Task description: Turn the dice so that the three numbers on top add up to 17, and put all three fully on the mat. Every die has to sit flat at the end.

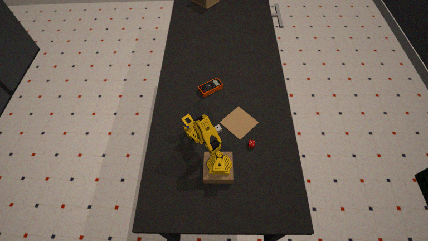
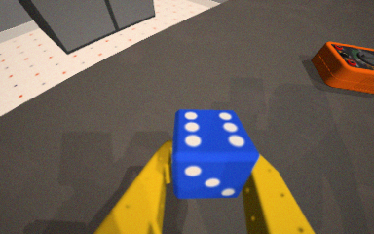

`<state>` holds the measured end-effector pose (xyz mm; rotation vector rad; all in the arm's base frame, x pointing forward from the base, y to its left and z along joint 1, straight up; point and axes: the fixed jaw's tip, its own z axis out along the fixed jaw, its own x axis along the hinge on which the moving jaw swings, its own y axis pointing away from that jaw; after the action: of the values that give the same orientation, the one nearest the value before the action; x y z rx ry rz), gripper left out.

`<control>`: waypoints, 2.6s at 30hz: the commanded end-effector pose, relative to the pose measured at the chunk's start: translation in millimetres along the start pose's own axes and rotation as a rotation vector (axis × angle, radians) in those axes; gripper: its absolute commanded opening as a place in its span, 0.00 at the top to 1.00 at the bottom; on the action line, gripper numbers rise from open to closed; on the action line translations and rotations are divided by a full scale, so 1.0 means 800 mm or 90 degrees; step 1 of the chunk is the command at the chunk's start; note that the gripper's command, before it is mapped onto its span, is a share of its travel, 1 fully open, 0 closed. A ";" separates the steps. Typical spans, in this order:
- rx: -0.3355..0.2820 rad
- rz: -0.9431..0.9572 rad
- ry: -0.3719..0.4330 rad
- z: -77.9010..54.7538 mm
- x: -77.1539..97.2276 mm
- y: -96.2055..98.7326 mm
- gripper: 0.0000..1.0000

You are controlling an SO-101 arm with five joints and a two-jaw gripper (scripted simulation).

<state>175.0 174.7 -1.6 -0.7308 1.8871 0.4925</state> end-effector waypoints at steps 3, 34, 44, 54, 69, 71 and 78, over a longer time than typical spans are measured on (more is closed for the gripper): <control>0.005 -0.002 -0.009 0.002 -0.002 -0.003 1.00; 0.005 -0.002 -0.009 0.007 0.012 -0.003 1.00; 0.005 -0.002 -0.009 0.009 0.016 -0.003 1.00; 0.005 -0.002 -0.009 0.010 0.019 -0.003 1.00; 0.004 -0.002 -0.009 0.013 0.026 -0.003 1.00; 0.004 -0.002 -0.009 0.013 0.026 -0.003 1.00; 0.004 -0.002 -0.009 0.015 0.030 -0.003 1.00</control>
<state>174.9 174.6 -27.3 -0.7303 1.8858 0.4930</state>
